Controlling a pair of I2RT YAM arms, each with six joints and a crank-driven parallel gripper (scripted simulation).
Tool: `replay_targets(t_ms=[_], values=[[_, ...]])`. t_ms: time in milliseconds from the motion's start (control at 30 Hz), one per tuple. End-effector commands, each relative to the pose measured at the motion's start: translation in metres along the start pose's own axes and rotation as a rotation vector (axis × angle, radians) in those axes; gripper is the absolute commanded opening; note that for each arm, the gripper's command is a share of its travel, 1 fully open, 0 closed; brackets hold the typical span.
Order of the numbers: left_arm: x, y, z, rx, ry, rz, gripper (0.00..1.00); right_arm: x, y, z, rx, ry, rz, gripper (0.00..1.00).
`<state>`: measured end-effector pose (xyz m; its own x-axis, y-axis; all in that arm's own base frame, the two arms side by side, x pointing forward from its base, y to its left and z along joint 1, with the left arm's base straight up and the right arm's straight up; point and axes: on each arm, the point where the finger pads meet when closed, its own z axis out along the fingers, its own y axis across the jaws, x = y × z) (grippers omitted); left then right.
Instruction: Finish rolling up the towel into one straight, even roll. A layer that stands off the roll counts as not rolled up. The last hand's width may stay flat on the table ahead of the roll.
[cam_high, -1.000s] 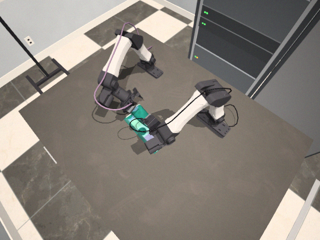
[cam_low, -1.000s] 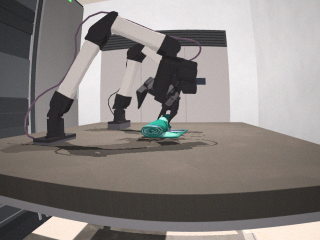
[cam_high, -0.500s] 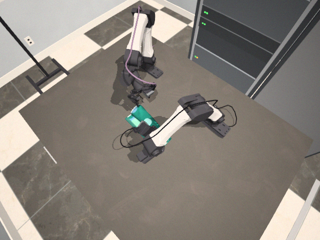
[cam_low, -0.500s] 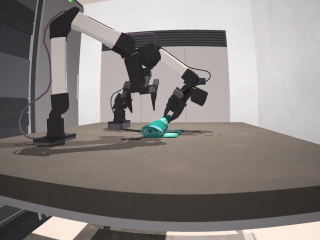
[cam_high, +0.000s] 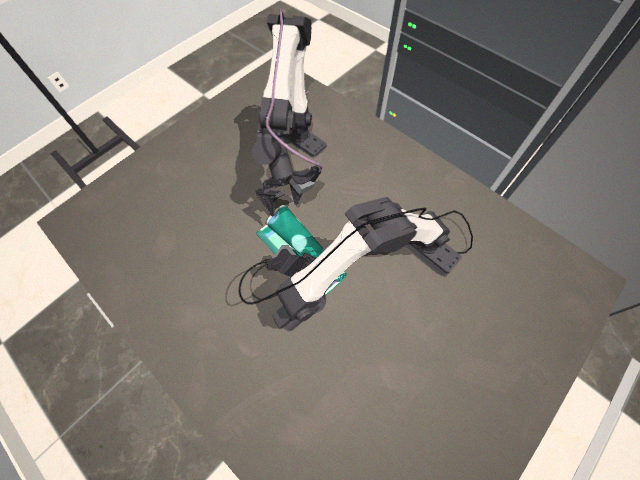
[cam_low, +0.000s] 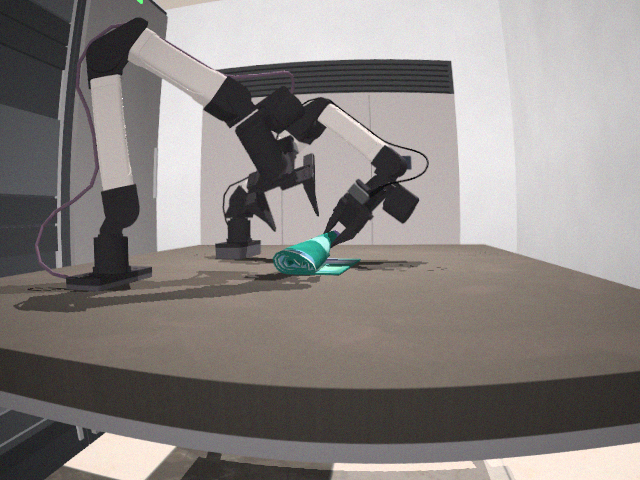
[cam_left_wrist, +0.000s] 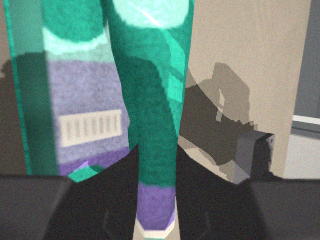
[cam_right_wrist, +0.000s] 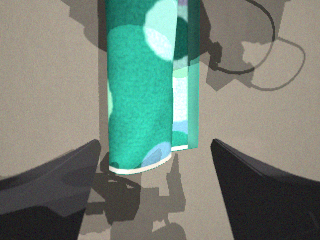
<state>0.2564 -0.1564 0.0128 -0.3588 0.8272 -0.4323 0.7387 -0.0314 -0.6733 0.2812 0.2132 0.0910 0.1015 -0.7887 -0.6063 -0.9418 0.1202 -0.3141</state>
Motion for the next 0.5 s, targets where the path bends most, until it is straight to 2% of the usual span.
replay_targets(t_ms=[0,200,467], values=[[0.005,0.001,0.007,0.039,-0.003,-0.023,0.25,0.001,-0.012,0.0,0.026,-0.004,-0.015,0.98],[0.006,0.003,0.009,0.039,-0.003,-0.023,0.25,0.004,-0.013,0.004,0.019,-0.007,-0.023,0.98],[0.006,0.003,0.009,0.039,-0.003,-0.023,0.25,0.029,0.005,0.034,0.024,-0.005,-0.018,0.98]])
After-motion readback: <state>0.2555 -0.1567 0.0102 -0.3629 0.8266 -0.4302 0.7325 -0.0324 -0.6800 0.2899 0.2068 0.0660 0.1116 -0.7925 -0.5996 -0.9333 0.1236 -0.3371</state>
